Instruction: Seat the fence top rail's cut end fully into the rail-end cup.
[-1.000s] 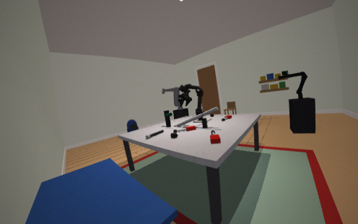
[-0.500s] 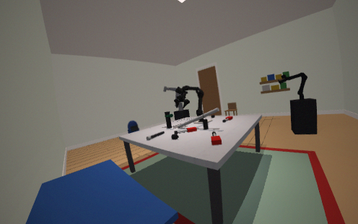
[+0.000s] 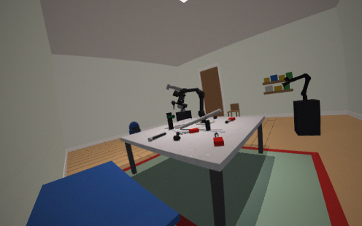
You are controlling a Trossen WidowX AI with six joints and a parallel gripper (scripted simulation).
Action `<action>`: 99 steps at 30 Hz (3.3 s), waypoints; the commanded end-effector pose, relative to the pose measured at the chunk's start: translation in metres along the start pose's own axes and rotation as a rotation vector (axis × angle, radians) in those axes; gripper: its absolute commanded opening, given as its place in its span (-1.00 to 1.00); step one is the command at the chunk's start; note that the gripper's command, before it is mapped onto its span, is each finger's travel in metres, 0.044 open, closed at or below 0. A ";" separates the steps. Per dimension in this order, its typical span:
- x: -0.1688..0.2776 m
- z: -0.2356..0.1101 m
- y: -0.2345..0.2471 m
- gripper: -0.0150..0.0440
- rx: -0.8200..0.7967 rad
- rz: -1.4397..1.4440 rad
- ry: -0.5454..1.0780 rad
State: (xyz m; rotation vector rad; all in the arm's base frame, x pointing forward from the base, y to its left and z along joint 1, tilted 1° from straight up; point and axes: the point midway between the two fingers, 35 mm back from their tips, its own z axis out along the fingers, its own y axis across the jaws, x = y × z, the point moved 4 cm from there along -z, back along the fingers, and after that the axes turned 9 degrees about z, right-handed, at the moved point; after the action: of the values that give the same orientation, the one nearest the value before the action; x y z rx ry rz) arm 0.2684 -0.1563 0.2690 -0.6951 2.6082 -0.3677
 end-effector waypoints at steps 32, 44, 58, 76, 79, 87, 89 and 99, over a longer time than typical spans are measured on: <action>0.048 0.039 -0.037 1.00 0.039 -0.561 -0.001; 0.048 0.058 -0.039 1.00 0.039 -0.561 -0.001; 0.047 0.081 -0.040 1.00 0.040 -0.561 -0.002; 0.047 0.103 -0.039 0.91 0.041 -0.561 -0.002; 0.047 0.103 -0.039 0.64 0.041 -0.561 -0.002; 0.047 0.103 -0.039 -0.07 0.041 -0.561 -0.002; 0.047 0.103 -0.039 -0.18 0.041 -0.561 -0.002; 0.051 0.101 -0.037 -0.49 0.030 -0.606 -0.024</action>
State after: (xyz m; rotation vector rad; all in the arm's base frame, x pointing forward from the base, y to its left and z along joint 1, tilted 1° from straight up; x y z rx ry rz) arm 0.2921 -0.2280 0.1779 -1.4388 2.3289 -0.5681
